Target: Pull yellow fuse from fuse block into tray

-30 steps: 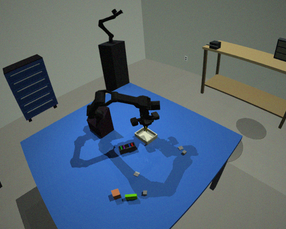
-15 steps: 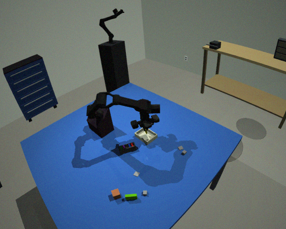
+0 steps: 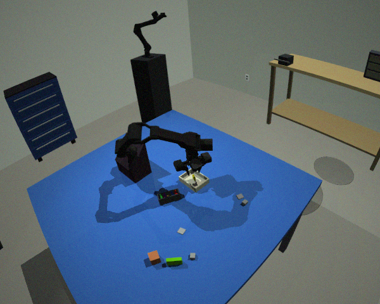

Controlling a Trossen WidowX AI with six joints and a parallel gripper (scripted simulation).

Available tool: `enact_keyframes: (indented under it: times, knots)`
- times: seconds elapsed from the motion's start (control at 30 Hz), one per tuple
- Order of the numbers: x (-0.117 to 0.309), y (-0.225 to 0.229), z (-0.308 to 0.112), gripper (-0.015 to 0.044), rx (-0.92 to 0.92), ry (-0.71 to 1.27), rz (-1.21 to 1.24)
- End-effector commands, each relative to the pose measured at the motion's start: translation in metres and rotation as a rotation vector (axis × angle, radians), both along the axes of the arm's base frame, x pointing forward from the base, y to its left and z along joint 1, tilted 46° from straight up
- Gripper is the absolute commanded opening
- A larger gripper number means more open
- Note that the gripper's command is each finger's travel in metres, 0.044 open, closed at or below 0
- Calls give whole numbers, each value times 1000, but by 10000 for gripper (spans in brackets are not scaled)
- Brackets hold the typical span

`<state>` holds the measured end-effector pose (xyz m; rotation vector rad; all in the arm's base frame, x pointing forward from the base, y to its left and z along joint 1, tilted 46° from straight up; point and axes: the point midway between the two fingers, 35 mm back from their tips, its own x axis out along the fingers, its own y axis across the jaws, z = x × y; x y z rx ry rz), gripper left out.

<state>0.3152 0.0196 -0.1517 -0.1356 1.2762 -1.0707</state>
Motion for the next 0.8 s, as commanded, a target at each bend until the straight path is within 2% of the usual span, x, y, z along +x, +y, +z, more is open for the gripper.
enact_keyframes:
  times: [0.0,0.1,0.77]
  knots:
    - [1,9,8,330,0,1,1]
    - [2,27,26,330,-3,7,5]
    - [2,25,26,330,-7,12,11]
